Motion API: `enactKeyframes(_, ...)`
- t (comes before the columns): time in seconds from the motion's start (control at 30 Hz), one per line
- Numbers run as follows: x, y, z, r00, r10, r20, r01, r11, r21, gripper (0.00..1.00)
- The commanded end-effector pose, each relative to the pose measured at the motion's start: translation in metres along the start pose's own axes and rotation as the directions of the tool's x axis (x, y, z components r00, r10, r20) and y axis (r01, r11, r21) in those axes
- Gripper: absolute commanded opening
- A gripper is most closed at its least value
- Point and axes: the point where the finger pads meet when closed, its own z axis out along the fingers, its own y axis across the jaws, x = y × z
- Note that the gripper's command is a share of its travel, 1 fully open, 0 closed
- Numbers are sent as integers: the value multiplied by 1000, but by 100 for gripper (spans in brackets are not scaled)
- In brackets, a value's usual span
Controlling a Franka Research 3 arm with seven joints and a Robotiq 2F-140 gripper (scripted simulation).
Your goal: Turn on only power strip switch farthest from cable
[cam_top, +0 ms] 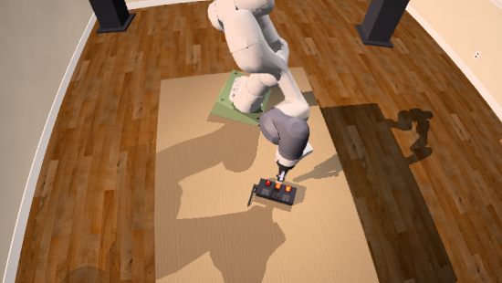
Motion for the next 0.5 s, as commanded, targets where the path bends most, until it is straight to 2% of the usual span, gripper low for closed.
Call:
enactKeyframes(0.0, 2, 2, 4, 1000, 5, -5, -5, 1000, -7, 0)
enactKeyframes(0.47, 2, 2, 11, 1000, 5, -5, -5, 1000, -7, 0)
